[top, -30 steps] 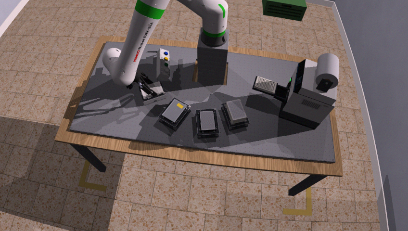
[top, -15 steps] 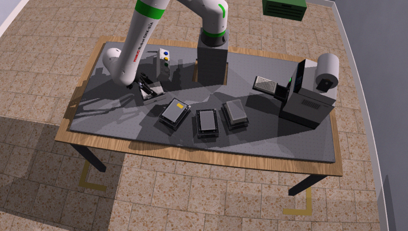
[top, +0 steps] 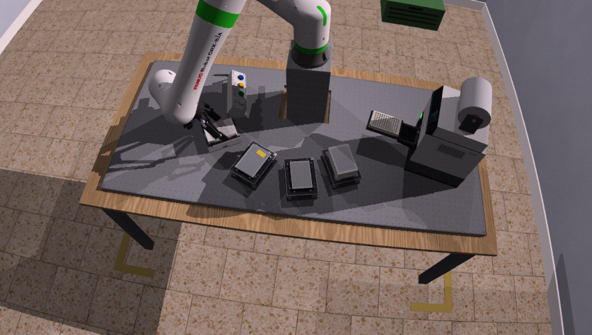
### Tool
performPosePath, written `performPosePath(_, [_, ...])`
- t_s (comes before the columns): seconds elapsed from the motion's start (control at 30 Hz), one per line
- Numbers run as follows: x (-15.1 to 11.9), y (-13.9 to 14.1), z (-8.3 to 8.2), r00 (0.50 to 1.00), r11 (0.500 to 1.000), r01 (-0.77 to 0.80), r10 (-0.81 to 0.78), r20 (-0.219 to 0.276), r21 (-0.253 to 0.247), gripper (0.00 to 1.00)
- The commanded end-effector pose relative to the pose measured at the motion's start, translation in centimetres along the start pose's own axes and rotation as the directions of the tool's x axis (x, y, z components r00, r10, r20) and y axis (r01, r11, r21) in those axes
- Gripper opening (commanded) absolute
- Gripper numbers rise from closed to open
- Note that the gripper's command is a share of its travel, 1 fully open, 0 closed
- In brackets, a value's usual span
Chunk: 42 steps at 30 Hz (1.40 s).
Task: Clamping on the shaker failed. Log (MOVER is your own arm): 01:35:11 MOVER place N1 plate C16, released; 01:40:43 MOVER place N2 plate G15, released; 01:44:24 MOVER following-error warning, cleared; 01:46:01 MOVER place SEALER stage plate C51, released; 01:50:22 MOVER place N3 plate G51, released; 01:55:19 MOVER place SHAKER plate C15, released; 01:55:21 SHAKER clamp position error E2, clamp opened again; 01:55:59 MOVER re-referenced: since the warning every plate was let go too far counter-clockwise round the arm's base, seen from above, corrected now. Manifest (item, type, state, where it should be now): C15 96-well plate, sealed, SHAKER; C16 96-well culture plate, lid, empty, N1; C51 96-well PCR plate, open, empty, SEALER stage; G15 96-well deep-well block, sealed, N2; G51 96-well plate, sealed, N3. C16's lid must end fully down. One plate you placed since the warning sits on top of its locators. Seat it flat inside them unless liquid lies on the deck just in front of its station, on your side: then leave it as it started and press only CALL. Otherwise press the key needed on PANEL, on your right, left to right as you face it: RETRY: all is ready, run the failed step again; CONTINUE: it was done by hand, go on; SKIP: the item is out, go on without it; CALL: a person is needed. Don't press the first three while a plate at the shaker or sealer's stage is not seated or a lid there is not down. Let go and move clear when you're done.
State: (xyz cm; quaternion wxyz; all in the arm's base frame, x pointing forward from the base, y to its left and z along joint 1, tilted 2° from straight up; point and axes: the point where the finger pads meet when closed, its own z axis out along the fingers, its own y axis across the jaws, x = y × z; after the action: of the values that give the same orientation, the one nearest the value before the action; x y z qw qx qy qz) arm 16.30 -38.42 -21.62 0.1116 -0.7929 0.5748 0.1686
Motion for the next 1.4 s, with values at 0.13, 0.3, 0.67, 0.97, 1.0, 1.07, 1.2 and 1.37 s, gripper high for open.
performPosePath(0.13, [0.04,-0.01,-0.09,1.000,1.000,0.000,0.000,-0.002,0.000,1.00])
performPosePath(0.3, [0.05,-0.01,-0.09,1.000,1.000,0.000,0.000,-0.002,0.000,1.00])
performPosePath(0.67, [0.01,-0.01,-0.07,1.000,1.000,0.000,0.000,-0.002,0.000,1.00])
performPosePath(0.97, [0.00,-0.01,-0.07,1.000,1.000,0.000,0.000,-0.002,0.000,1.00])
performPosePath(1.0, [0.00,-0.01,-0.07,1.000,1.000,0.000,0.000,-0.002,0.000,1.00])
performPosePath(1.07, [-0.01,-0.01,-0.06,1.000,1.000,0.000,0.000,-0.002,0.000,1.00])
performPosePath(1.2, [-0.02,-0.01,-0.06,1.000,1.000,0.000,0.000,-0.002,0.000,1.00])
performPosePath(1.37, [-0.18,-0.01,-0.53,1.000,1.000,0.000,0.000,-0.002,0.000,1.00])
